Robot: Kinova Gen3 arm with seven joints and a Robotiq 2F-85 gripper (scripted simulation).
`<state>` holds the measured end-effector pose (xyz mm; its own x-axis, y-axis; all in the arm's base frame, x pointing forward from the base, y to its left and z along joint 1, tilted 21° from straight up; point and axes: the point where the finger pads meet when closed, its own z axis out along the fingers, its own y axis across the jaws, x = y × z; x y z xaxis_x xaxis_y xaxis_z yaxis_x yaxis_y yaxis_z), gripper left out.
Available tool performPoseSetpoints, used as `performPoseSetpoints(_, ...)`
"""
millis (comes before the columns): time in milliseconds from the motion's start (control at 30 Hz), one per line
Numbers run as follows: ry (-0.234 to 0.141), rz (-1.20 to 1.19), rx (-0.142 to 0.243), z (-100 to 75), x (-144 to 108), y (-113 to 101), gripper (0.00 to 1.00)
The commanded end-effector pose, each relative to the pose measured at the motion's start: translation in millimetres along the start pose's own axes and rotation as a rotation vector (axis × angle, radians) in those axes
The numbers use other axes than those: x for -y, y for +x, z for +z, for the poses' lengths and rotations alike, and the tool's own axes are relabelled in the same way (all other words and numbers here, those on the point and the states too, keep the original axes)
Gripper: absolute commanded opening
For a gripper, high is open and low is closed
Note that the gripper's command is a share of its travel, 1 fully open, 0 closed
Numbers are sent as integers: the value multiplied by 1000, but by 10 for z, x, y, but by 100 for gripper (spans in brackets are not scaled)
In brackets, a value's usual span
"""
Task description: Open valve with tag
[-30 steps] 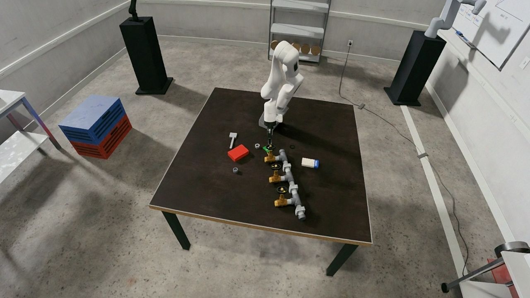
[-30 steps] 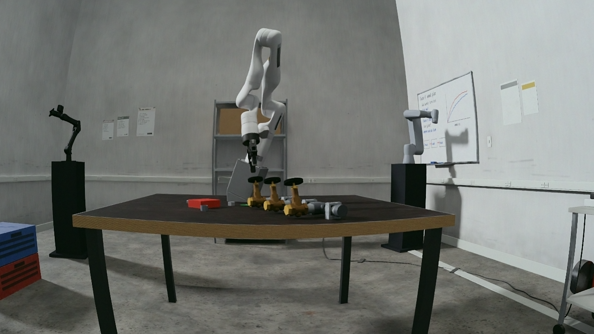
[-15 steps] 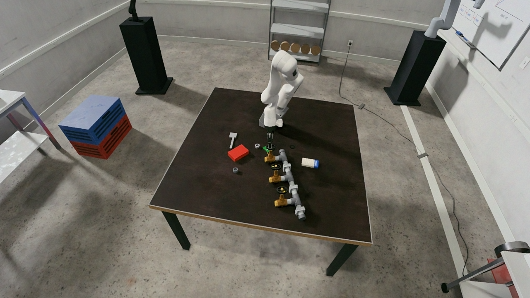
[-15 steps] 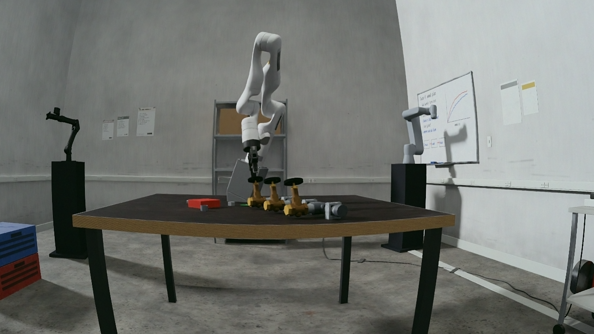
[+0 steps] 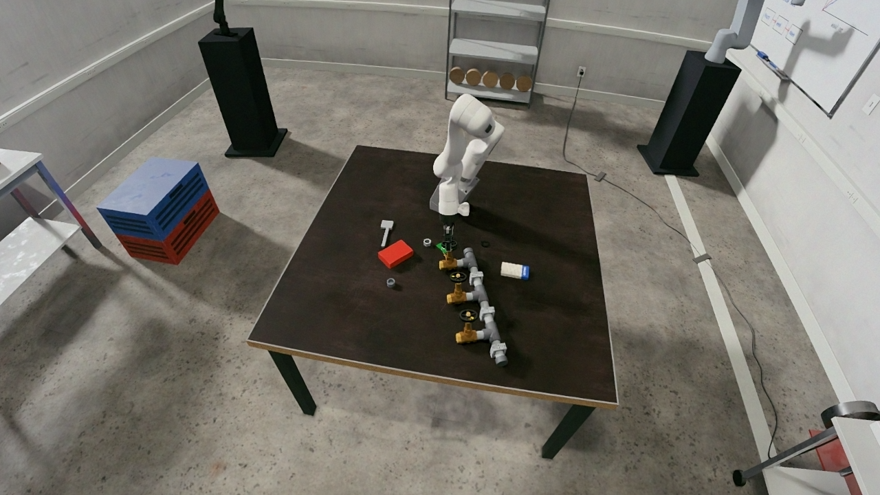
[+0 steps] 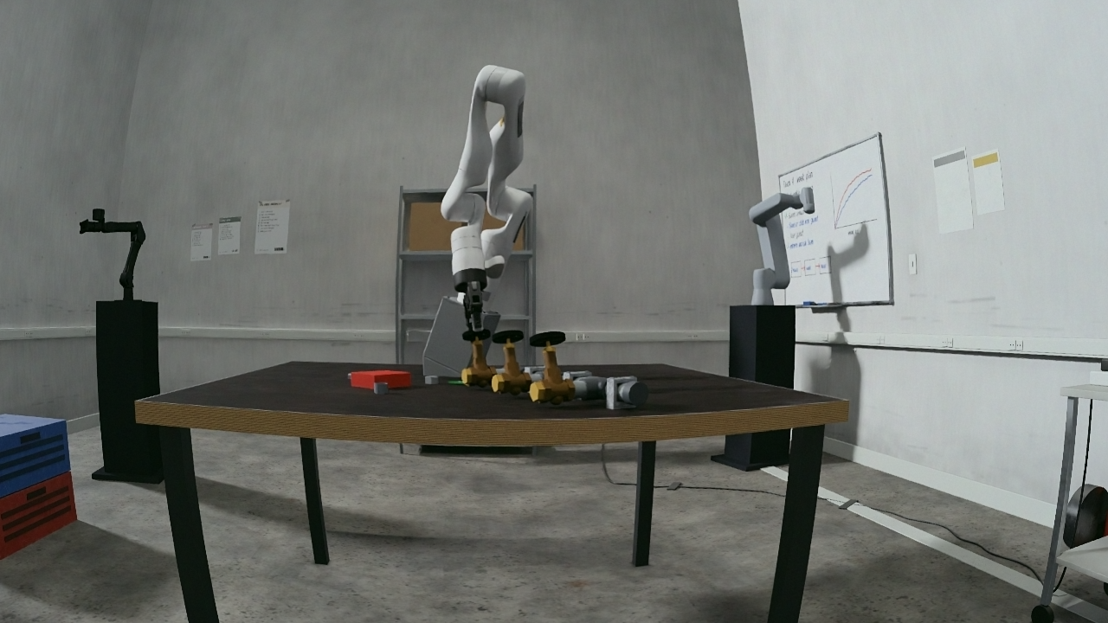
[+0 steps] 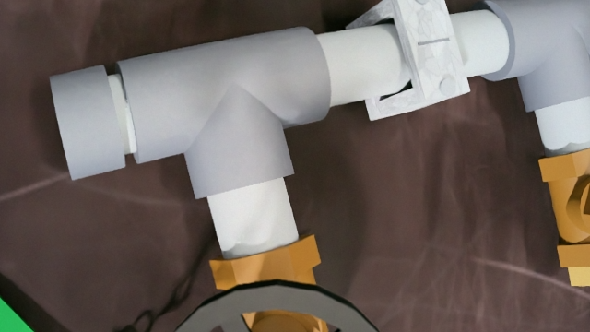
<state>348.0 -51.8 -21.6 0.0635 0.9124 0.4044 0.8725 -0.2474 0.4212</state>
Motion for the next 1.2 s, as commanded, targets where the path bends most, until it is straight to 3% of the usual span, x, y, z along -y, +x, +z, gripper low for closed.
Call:
performPoseSetpoints(0,-1,0,1,-2,-5,-2,100)
performPoseSetpoints(33,-1,0,1,-2,-5,-2,69)
performPoseSetpoints(1167,-1,-14,1,-1,-5,-2,69)
